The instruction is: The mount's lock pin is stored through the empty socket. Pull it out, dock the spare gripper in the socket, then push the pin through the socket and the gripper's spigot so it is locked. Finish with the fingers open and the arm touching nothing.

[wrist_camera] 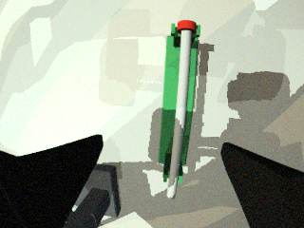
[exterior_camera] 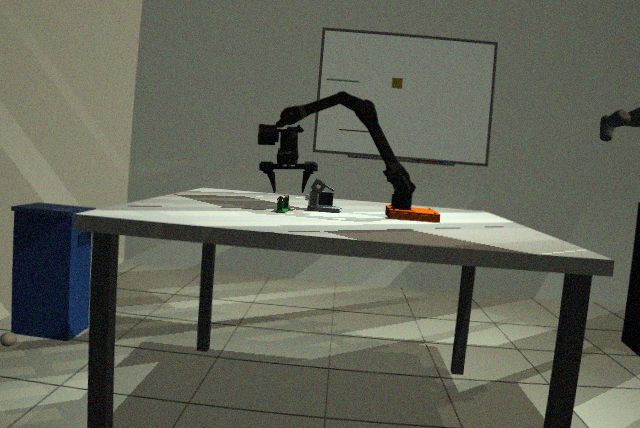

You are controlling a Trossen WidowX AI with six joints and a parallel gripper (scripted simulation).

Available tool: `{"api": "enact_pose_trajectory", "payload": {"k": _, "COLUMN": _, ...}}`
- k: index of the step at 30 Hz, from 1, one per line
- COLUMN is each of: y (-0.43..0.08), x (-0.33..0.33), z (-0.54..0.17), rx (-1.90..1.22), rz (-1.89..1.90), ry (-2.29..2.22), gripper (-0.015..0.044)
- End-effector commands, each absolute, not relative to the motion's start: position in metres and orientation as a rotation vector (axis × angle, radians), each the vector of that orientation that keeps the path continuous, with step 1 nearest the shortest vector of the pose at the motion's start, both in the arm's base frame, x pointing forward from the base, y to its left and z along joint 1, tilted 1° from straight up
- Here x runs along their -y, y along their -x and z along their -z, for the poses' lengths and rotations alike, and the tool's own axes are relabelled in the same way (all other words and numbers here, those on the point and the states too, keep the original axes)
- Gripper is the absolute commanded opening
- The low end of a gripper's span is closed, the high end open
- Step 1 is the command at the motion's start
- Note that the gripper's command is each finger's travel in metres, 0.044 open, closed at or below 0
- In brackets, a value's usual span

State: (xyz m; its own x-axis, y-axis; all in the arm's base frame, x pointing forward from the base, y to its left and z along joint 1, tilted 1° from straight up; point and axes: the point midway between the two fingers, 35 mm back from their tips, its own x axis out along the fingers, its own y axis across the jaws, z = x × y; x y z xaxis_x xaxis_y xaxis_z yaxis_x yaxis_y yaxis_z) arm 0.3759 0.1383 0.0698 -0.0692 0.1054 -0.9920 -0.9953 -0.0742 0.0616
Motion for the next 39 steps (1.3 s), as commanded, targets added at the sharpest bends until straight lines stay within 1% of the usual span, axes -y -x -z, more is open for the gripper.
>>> {"api": "enact_pose_trajectory", "payload": {"k": 1, "y": -0.376, "x": -0.138, "z": -0.081, "rx": -1.141, "rz": -1.358, "ry": 1.149, "gripper": 0.0440}}
{"api": "enact_pose_trajectory", "payload": {"k": 20, "y": -0.370, "x": -0.136, "z": -0.125, "rx": -1.171, "rz": -1.375, "ry": 1.137, "gripper": 0.0440}}
{"api": "enact_pose_trajectory", "payload": {"k": 23, "y": -0.370, "x": -0.136, "z": -0.121, "rx": -1.170, "rz": -1.373, "ry": 1.137, "gripper": 0.0440}}
{"api": "enact_pose_trajectory", "payload": {"k": 31, "y": -0.368, "x": -0.134, "z": -0.173, "rx": -1.128, "rz": -1.328, "ry": 1.134, "gripper": 0.0440}}
{"api": "enact_pose_trajectory", "payload": {"k": 35, "y": -0.367, "x": -0.134, "z": -0.178, "rx": -1.124, "rz": -1.323, "ry": 1.133, "gripper": 0.0440}}
{"api": "enact_pose_trajectory", "payload": {"k": 37, "y": -0.370, "x": -0.129, "z": -0.172, "rx": -1.132, "rz": -1.283, "ry": 1.124, "gripper": 0.0440}}
{"api": "enact_pose_trajectory", "payload": {"k": 39, "y": -0.375, "x": -0.114, "z": -0.172, "rx": -1.143, "rz": -1.156, "ry": 1.073, "gripper": 0.0440}}
